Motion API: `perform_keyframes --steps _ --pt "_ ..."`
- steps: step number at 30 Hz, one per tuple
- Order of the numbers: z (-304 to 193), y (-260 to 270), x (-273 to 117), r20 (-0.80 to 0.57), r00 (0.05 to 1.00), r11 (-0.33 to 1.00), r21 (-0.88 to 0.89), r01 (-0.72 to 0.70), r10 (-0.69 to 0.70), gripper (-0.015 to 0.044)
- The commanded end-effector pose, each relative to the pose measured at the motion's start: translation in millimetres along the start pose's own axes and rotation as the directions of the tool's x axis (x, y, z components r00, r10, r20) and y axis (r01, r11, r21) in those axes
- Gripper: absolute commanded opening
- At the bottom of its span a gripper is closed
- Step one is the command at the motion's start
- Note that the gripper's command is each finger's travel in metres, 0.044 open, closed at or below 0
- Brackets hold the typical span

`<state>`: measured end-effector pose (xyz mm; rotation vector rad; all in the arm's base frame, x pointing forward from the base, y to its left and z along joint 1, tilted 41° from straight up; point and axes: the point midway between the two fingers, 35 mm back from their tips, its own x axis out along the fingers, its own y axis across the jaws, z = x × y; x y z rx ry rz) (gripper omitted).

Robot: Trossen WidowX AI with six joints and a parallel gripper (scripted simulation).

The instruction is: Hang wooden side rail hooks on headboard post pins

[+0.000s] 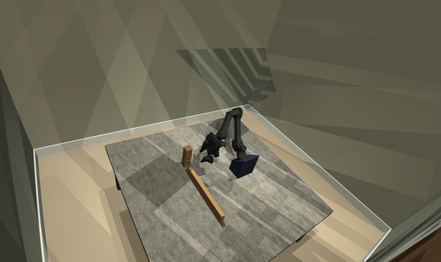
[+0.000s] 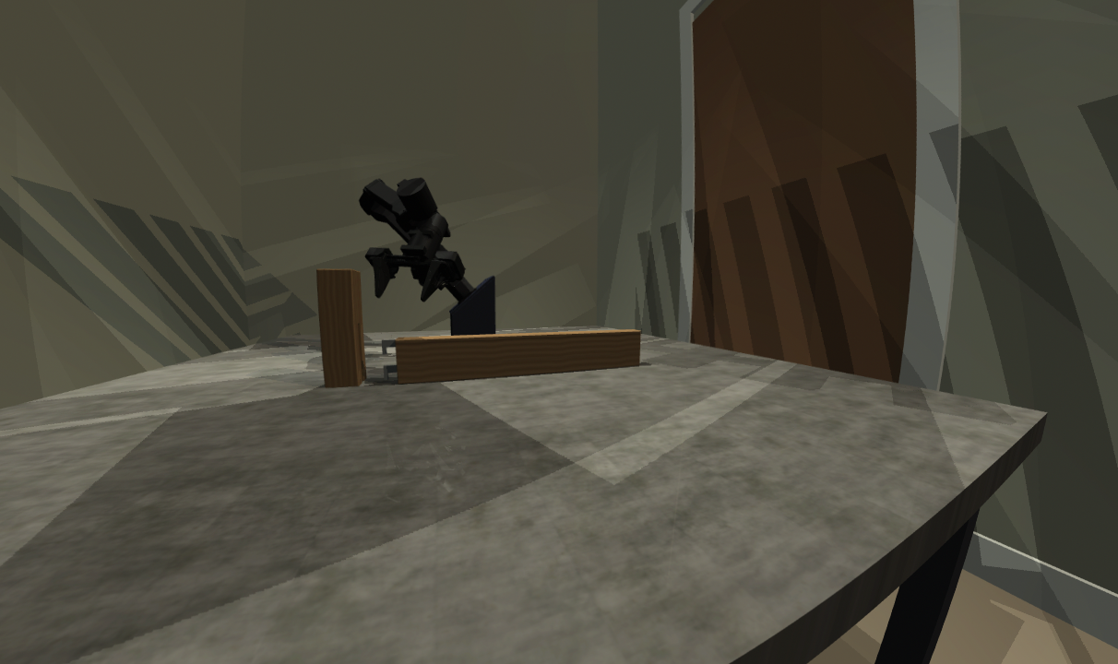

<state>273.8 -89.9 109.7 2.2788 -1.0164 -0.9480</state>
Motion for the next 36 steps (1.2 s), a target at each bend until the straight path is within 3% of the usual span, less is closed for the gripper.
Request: perform_keyframes --steps 1,9,19,27,36 --pt "-2.6 -2.0 0.7 0.013 1.000 0.985 -0.175 0.006 -0.003 0.0440" --pt "-9.8 -8.5 2.0 0.049 0.999 0.748 -0.662 0.048 -0.020 0.0440" --pt "-18.5 -15.7 3.4 0.096 0.995 0.160 -0.982 0.101 -0.037 0.0440" --pt "-25.9 -20.1 4.5 0.134 0.990 -0.371 -0.922 0.107 -0.047 0.0440" --pt "-33.5 -24.6 5.5 0.178 0.983 -0.835 -0.548 0.053 -0.054 0.0440"
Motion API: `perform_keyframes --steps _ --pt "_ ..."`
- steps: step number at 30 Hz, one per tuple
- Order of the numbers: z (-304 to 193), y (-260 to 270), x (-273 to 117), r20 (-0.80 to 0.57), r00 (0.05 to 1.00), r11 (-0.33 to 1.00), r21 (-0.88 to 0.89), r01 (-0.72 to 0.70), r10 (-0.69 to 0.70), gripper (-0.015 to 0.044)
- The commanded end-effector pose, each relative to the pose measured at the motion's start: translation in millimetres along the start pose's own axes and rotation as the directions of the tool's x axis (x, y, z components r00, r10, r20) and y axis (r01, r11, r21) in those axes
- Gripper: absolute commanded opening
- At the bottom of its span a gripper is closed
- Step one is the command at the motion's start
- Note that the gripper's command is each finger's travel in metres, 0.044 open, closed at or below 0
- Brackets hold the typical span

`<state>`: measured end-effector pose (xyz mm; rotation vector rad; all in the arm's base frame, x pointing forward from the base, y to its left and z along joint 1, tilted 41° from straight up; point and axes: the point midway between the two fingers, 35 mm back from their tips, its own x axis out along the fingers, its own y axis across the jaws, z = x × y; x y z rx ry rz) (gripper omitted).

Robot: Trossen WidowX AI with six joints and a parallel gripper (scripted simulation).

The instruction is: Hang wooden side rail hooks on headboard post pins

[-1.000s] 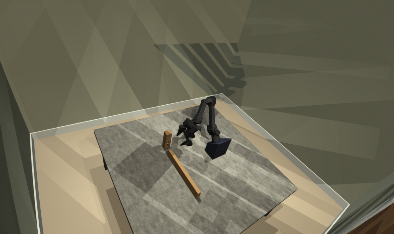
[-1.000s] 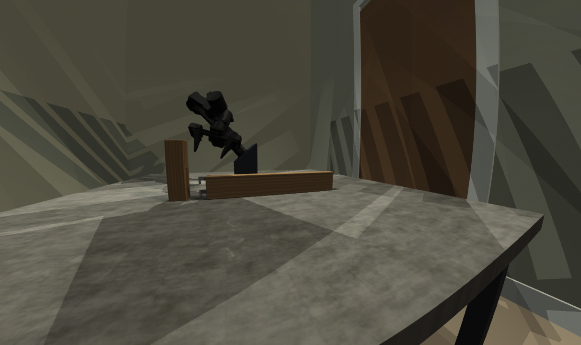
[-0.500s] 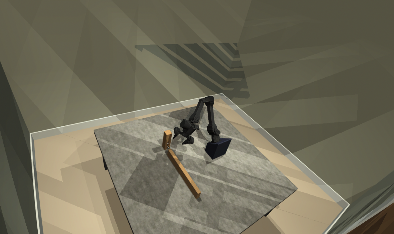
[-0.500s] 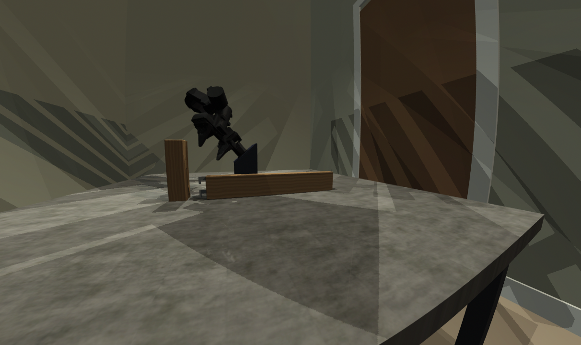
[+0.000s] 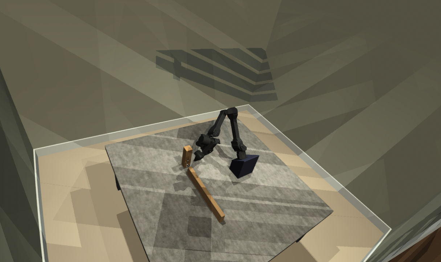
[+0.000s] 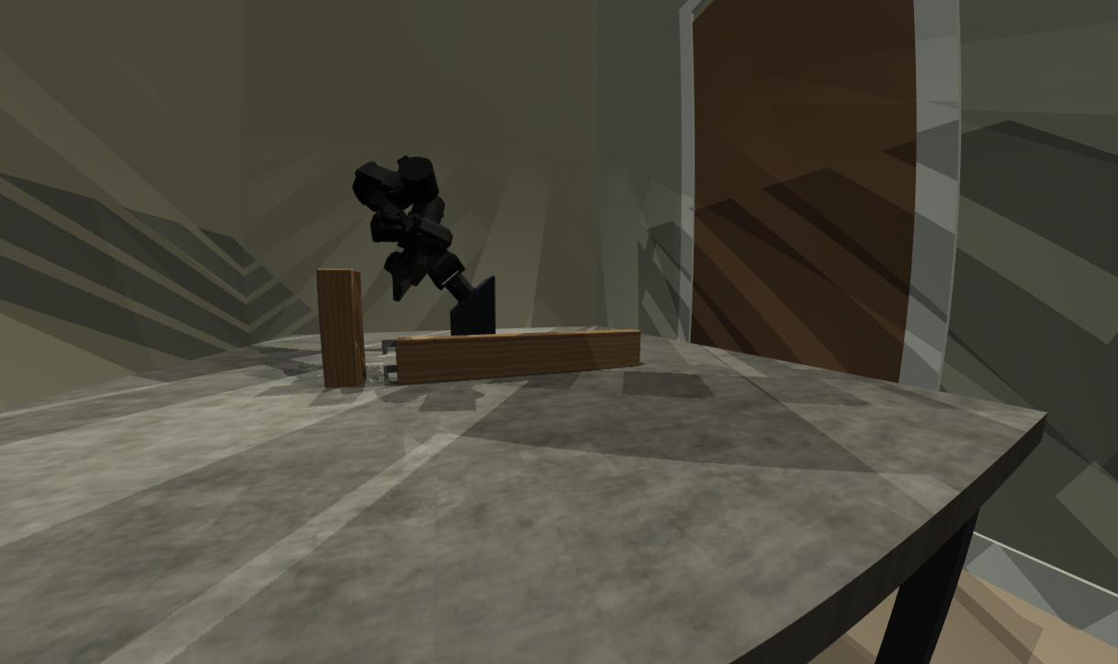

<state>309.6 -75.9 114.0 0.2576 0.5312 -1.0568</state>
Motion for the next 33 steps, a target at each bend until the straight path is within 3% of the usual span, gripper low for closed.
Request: perform_keyframes --steps 1,9,18,25,33 --pt "0.2 4.2 0.4 -0.020 1.000 0.969 -0.245 0.006 -0.011 0.0440" --pt "2.3 11.0 0.3 -0.051 0.998 0.706 -0.708 -0.011 -0.036 0.0440" --pt "4.6 18.0 -0.1 -0.086 0.994 0.179 -0.981 -0.072 -0.068 0.0440" --pt "10.6 19.5 -0.3 -0.105 0.989 -0.276 -0.952 -0.131 -0.105 0.0440" --pt "18.5 20.0 -0.9 -0.124 0.981 -0.714 -0.672 -0.194 -0.150 0.0440"
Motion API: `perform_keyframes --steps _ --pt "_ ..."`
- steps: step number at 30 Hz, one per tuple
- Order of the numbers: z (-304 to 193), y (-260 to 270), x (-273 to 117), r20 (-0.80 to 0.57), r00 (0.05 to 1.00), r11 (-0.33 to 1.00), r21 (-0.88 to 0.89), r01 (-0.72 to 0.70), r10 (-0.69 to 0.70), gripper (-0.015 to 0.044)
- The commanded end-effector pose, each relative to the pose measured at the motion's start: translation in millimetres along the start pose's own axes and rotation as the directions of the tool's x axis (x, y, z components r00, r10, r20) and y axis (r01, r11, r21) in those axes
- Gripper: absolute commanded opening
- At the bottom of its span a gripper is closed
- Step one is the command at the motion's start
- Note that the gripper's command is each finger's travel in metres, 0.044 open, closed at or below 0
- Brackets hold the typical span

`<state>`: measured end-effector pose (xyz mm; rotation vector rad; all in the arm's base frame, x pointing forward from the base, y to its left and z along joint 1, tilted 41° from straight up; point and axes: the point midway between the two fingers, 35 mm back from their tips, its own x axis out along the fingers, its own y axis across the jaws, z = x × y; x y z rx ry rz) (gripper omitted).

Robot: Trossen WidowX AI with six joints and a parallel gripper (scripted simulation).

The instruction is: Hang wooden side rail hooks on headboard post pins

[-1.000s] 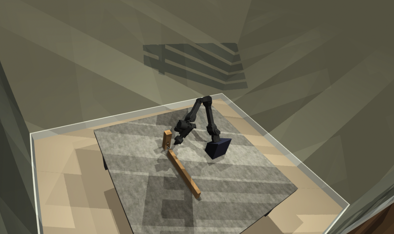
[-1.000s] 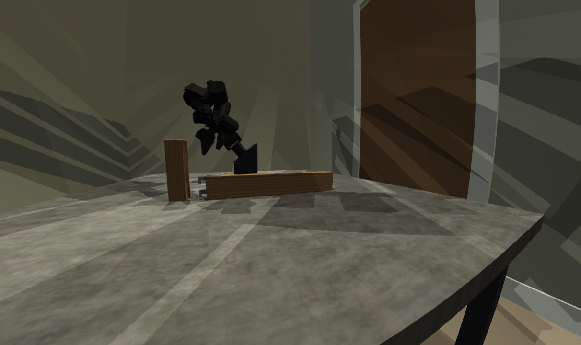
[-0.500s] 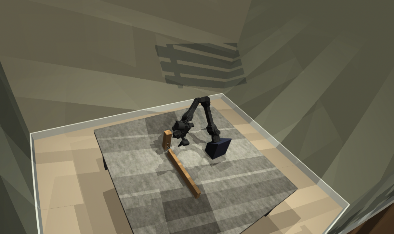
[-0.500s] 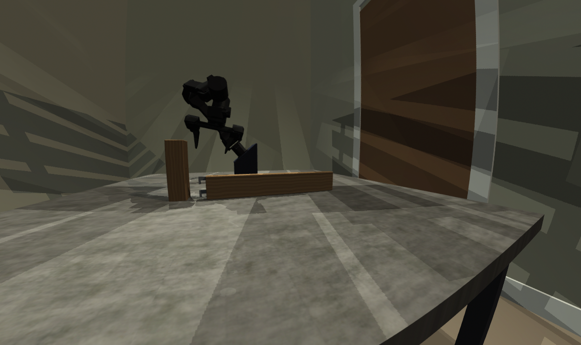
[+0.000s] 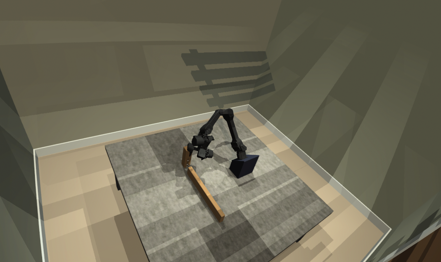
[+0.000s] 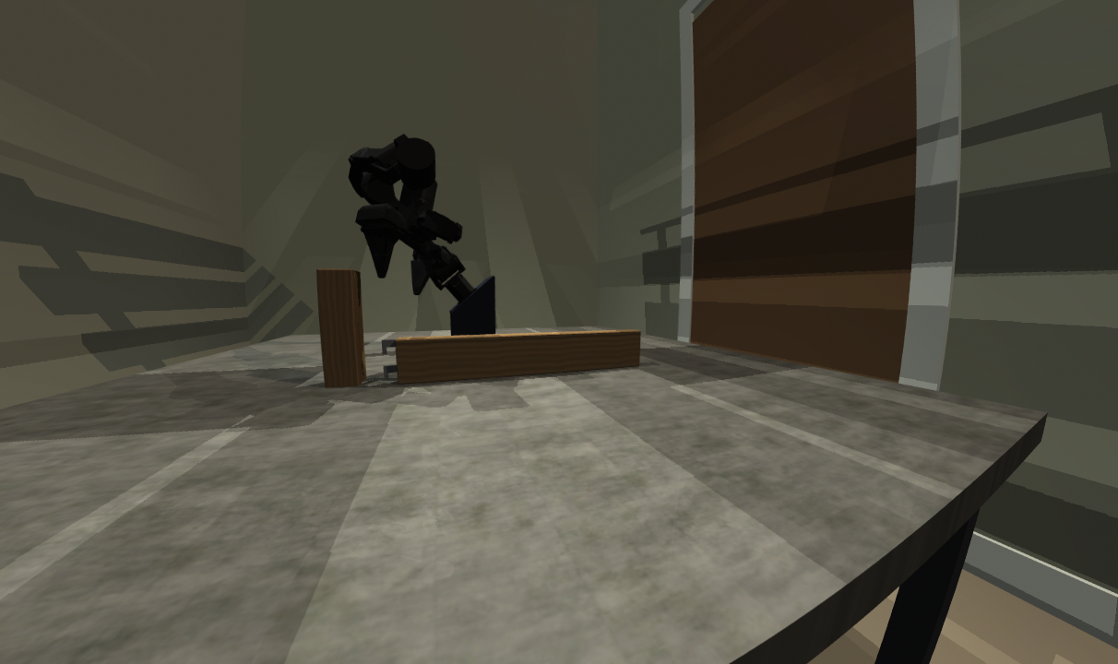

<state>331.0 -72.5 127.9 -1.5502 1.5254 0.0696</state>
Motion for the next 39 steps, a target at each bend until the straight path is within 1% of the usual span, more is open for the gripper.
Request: perform_keyframes --steps 1,4,7,12,14,15,39 --pt "-1.6 -2.7 0.5 -0.011 1.000 0.971 -0.239 -0.027 0.025 0.0440" --pt "-3.4 -5.1 -0.2 -0.020 0.999 0.904 -0.425 -0.046 0.041 0.0440" --pt "-5.4 -7.4 -0.9 -0.030 0.998 0.802 -0.594 -0.064 0.057 0.0440" --pt "-8.9 -11.2 -2.1 -0.047 0.995 0.564 -0.821 -0.086 0.083 0.0440" --pt "-10.2 -12.5 -2.6 -0.053 0.994 0.460 -0.883 -0.090 0.092 0.0440" --pt "-10.6 -12.9 -2.7 -0.055 0.994 0.431 -0.898 -0.091 0.095 0.0440" --pt "-9.5 -12.9 -2.6 -0.054 0.994 0.427 -0.900 -0.091 0.098 0.0440"
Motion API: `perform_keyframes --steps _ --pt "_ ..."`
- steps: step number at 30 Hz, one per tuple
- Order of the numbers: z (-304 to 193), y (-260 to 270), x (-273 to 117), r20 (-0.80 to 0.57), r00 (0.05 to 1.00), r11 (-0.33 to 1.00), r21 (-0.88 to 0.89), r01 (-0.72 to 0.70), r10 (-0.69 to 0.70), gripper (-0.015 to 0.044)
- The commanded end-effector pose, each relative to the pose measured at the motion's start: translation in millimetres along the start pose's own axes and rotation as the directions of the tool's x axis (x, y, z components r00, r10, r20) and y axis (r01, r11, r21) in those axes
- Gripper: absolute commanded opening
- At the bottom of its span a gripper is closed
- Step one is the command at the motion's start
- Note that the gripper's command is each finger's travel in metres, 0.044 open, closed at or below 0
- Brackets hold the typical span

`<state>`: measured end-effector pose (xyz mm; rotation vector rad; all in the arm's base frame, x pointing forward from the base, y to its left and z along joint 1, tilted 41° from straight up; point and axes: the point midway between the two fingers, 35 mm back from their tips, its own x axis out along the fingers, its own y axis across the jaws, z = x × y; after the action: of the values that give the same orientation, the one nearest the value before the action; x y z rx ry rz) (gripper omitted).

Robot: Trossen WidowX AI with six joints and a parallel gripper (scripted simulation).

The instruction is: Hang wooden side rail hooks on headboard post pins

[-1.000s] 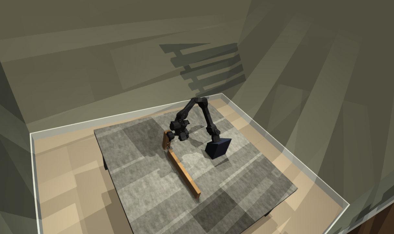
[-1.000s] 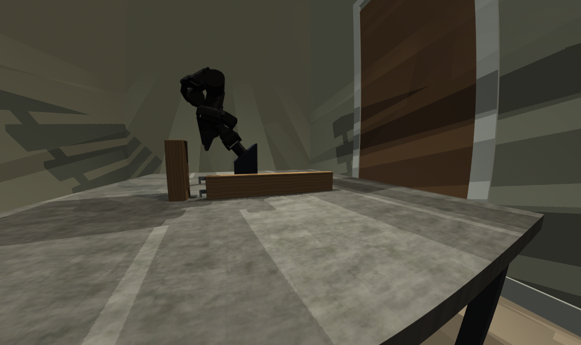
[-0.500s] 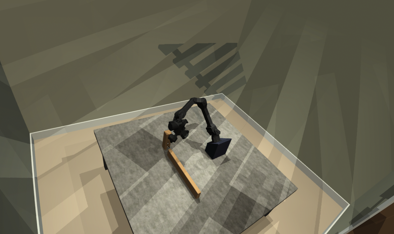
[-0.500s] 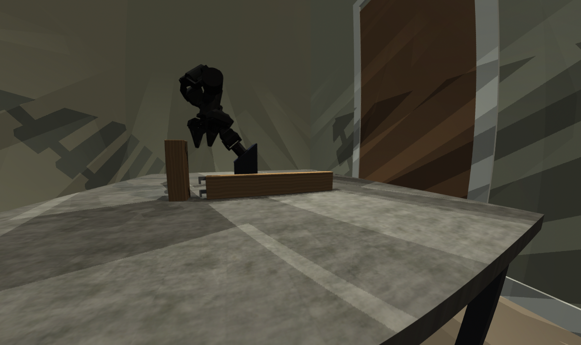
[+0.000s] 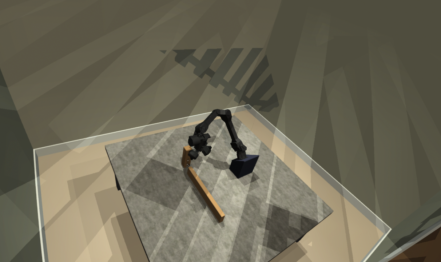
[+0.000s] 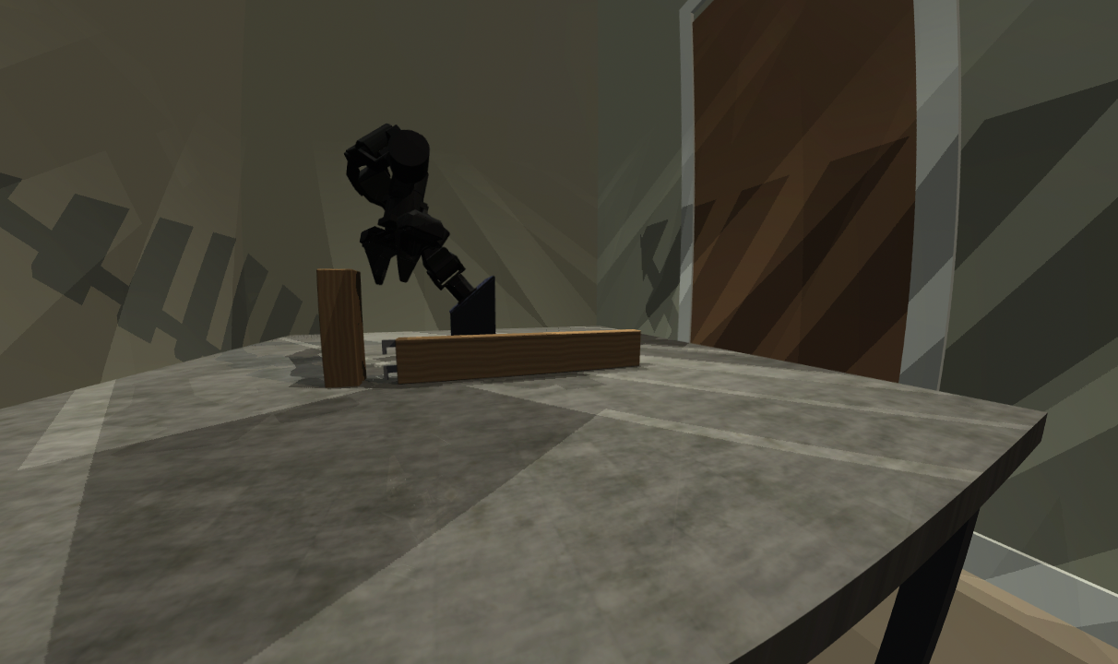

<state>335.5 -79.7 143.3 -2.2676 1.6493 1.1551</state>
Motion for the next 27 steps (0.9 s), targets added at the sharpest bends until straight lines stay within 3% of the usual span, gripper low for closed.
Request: perform_keyframes --steps 1,14,22,27 --pt "2.9 -4.2 0.6 0.014 1.000 1.000 0.022 0.001 -0.001 0.0440" --pt "62.4 -82.2 8.6 0.196 0.981 0.845 0.523 -0.110 0.006 0.0440" --pt "66.5 -85.8 10.9 0.205 0.979 0.830 0.545 -0.121 0.008 0.0440" --pt "73.1 -85.3 43.3 0.204 0.979 0.829 0.545 -0.121 0.009 0.0440"
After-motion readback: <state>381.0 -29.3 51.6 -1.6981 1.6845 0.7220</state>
